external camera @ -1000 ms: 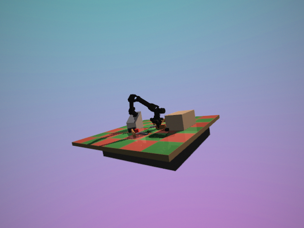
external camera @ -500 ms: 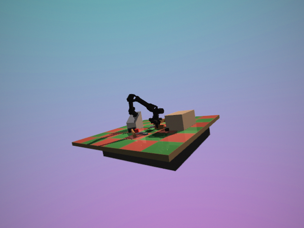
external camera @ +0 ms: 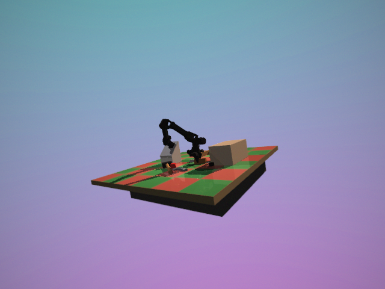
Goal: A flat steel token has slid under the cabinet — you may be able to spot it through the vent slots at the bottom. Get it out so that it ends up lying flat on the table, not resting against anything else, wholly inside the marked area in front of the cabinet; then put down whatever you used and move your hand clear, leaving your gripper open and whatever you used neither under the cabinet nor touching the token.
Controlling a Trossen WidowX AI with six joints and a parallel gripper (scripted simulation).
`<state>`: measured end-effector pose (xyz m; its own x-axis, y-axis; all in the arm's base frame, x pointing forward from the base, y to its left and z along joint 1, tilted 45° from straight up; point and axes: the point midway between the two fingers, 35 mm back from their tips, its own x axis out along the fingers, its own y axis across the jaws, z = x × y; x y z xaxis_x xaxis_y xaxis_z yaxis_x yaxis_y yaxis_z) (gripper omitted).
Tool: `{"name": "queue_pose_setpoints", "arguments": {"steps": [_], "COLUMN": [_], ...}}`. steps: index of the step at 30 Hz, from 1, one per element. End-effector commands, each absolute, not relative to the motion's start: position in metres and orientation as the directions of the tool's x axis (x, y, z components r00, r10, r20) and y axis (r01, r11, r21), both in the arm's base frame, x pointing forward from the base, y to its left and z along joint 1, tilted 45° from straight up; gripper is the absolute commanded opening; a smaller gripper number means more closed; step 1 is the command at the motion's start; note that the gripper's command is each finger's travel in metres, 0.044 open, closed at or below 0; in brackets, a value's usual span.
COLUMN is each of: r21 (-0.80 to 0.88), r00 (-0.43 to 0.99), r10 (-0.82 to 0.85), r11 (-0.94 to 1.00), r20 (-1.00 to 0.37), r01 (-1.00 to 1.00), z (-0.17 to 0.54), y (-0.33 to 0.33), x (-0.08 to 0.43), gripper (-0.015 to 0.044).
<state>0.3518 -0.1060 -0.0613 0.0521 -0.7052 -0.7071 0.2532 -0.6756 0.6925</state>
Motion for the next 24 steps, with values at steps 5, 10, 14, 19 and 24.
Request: {"name": "queue_pose_setpoints", "arguments": {"steps": [5, 10, 14, 19, 24], "r21": [0.69, 0.69, 0.69, 0.69, 0.69], "r00": [0.046, 0.046, 0.046, 0.045, 0.045], "r10": [-0.705, -0.705, -0.705, -0.705, -0.705], "r11": [-0.675, -0.675, -0.675, -0.675, -0.675], "r20": [-0.708, -0.708, -0.708, -0.708, -0.708], "r01": [0.261, 0.262, 0.262, 0.262, 0.262], "z": [-0.061, -0.06, -0.059, -0.058, -0.057], "y": [-0.109, -0.11, -0.112, -0.113, -0.115], "x": [0.34, 0.335, 0.331, 0.326, 0.322], "gripper": [0.0, 0.0, 0.0, 0.0, 0.0]}}
